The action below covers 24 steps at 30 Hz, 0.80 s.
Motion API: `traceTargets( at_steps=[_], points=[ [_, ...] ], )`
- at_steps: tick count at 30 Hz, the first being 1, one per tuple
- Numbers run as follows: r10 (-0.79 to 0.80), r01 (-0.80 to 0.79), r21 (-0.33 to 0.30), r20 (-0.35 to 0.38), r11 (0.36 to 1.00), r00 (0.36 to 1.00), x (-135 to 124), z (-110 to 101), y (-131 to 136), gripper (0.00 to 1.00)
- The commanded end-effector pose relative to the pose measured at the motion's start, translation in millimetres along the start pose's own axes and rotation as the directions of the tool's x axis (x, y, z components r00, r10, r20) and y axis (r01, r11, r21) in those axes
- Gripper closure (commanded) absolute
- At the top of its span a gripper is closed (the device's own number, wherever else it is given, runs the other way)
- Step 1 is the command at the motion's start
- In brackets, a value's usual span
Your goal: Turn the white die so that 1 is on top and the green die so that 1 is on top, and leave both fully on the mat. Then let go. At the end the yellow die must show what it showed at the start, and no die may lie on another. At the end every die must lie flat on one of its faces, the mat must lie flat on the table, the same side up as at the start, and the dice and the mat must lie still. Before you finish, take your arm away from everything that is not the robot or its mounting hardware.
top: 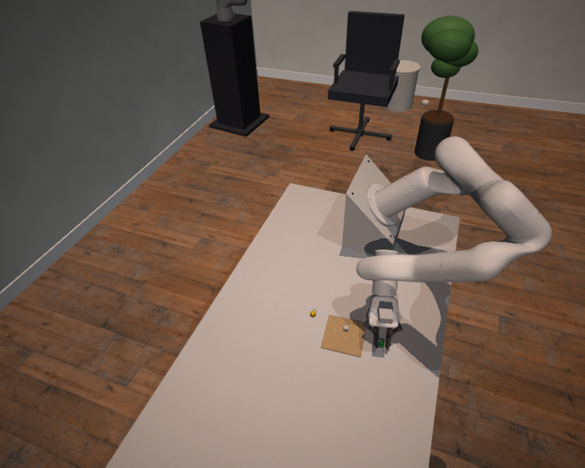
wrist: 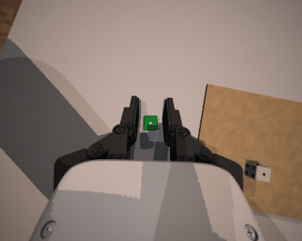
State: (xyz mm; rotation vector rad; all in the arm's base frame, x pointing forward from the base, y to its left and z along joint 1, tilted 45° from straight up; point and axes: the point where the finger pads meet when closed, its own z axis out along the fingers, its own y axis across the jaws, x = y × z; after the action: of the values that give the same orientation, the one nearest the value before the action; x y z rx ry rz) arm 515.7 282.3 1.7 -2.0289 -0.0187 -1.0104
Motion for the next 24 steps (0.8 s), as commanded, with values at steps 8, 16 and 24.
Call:
traceTargets(
  at_steps=[8,16,24],
  points=[
    [0.000,0.000,0.000,-0.001,1.000,1.000,0.7,-29.9,0.1,0.69],
    [0.000,0.000,0.000,-0.001,1.000,1.000,0.6,-47.4,0.1,0.69],
    [0.000,0.000,0.000,-0.001,1.000,1.000,2.3,-49.1,0.1,0.69]
  ],
)
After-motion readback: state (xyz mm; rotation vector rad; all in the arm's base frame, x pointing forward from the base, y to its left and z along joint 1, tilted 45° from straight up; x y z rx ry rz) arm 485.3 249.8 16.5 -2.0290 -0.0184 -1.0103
